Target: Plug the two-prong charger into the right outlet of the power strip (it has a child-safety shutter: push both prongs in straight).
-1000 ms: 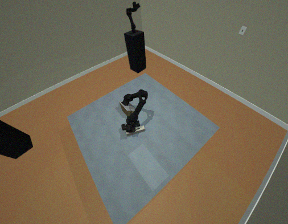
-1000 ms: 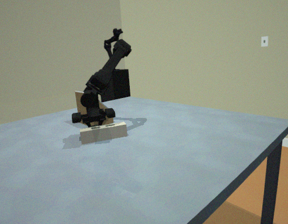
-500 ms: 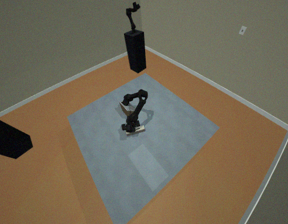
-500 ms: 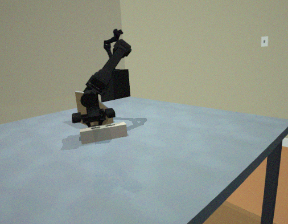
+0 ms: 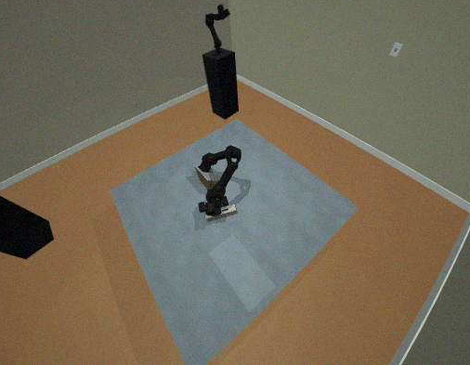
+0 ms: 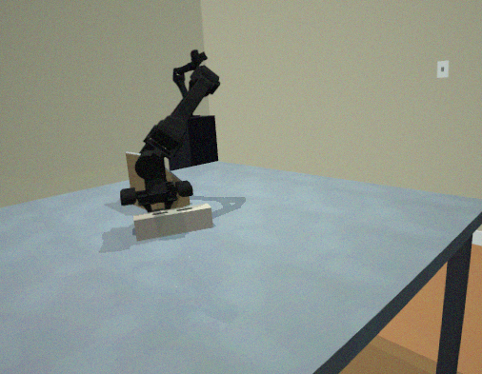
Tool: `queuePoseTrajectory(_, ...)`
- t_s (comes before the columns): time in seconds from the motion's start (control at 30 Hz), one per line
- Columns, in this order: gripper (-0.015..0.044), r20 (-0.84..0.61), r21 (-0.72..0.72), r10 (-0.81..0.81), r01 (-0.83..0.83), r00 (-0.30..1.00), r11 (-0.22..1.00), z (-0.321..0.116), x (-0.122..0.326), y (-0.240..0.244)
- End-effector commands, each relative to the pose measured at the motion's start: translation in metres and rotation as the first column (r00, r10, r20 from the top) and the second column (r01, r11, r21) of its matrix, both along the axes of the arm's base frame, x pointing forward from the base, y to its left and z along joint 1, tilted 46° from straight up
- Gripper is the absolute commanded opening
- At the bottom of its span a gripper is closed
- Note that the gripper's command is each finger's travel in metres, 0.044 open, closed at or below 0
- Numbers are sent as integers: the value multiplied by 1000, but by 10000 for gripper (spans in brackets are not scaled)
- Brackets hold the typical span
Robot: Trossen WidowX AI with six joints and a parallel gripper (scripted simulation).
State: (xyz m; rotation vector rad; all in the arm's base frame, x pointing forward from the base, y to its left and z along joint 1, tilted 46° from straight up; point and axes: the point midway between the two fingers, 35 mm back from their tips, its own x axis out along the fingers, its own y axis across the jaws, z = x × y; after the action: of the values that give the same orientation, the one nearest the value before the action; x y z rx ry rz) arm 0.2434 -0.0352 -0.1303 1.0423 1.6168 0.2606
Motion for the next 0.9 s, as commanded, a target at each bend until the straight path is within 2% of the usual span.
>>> queuePoseTrajectory(0.0, 0, 27, -18, -6, 6, 1000, 1000, -1, 8, -4)
queuePoseTrajectory(0.87, 0, 27, -17, -6, 6, 1000, 1000, -3, 7, -2)
